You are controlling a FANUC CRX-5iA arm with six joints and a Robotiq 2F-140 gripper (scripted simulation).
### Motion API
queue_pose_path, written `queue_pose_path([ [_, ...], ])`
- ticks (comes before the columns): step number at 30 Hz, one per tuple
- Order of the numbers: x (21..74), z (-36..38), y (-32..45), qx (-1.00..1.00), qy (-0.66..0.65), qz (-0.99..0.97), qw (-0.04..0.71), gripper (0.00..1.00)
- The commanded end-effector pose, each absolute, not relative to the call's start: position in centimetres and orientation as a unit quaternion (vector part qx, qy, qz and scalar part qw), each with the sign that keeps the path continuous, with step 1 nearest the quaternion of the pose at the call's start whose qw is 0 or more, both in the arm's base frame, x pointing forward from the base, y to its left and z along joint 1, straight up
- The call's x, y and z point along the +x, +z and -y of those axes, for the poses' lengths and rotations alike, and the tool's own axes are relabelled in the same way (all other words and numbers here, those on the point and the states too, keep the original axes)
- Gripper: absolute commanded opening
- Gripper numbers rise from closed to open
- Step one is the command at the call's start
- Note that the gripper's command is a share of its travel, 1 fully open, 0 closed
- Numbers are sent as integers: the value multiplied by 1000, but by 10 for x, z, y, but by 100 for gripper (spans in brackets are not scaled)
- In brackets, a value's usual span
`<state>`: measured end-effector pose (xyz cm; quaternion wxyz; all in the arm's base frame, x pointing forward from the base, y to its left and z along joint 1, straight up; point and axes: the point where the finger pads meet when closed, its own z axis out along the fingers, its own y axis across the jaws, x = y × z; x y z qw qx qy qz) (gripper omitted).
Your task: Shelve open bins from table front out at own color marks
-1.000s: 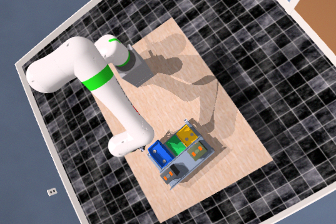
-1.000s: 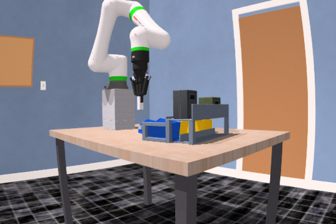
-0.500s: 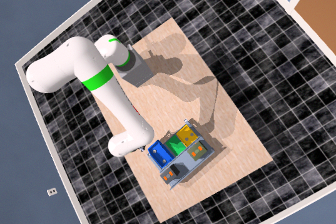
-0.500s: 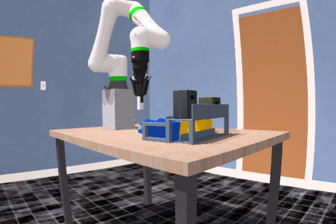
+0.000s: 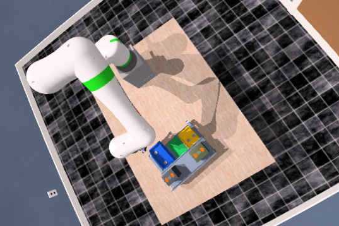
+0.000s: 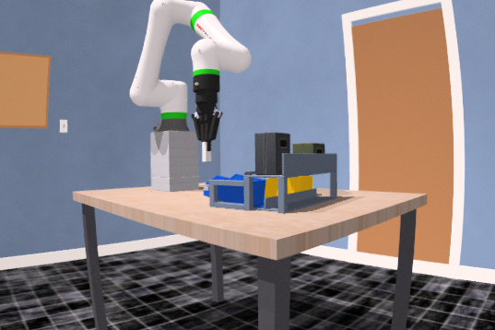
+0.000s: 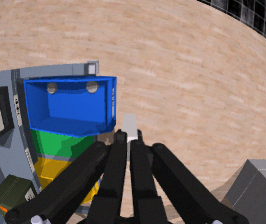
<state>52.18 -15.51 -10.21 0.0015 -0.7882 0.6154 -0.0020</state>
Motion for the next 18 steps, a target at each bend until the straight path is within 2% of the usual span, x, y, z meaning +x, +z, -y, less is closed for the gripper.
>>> queue_pose_path([
  [1, 522, 155, -102, -788, -2, -615, 2, 0],
  [18, 522, 155, -124, -788, -2, -615, 2, 0],
])
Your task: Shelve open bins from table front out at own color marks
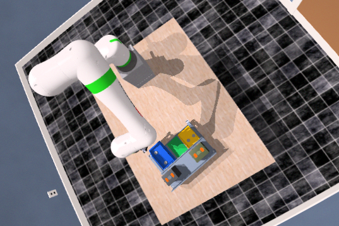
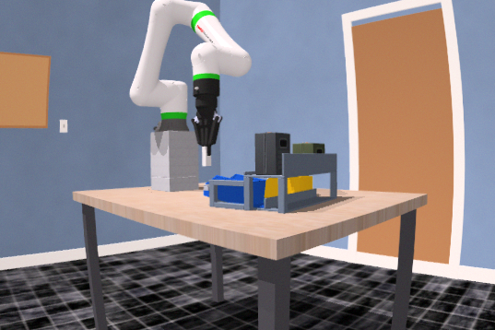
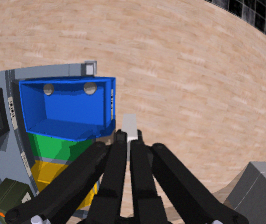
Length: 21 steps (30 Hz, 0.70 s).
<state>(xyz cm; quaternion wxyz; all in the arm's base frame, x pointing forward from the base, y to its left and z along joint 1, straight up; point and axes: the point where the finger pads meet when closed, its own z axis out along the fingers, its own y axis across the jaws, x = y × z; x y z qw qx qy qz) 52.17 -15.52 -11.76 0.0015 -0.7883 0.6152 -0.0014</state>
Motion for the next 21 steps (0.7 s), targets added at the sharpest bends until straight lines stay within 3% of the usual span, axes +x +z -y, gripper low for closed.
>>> queue_pose_path([
  [1, 522, 155, -127, -788, -2, -615, 2, 0],
  [21, 522, 156, -187, -788, -2, -615, 2, 0],
])
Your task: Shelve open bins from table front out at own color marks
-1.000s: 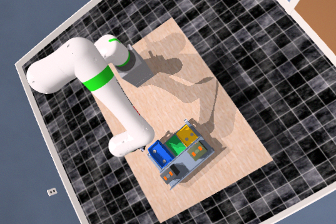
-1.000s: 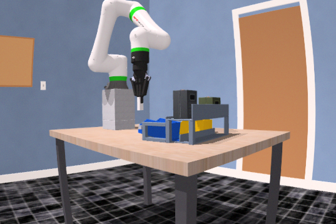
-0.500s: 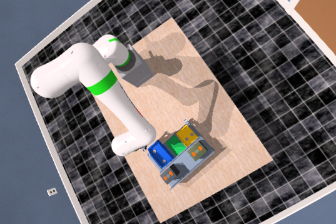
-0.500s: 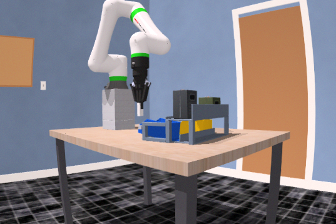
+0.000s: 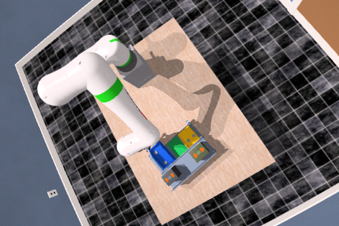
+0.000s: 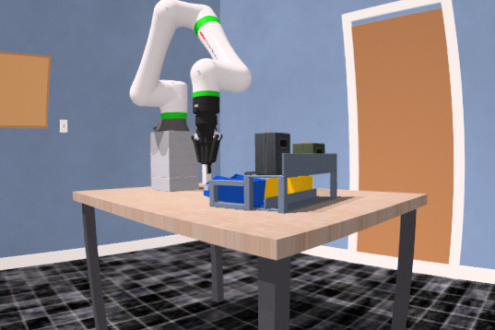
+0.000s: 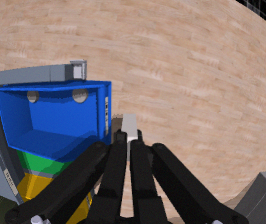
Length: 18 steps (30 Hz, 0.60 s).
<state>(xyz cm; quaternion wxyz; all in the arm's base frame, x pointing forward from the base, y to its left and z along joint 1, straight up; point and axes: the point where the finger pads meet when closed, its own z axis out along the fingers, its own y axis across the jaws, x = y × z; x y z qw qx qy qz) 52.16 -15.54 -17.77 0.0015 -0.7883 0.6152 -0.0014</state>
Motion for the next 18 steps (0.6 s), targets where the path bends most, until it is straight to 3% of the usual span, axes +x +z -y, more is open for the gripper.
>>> queue_pose_path([
  [1, 522, 156, -190, -788, -2, -615, 2, 0],
  [18, 522, 156, -214, -788, -2, -615, 2, 0],
])
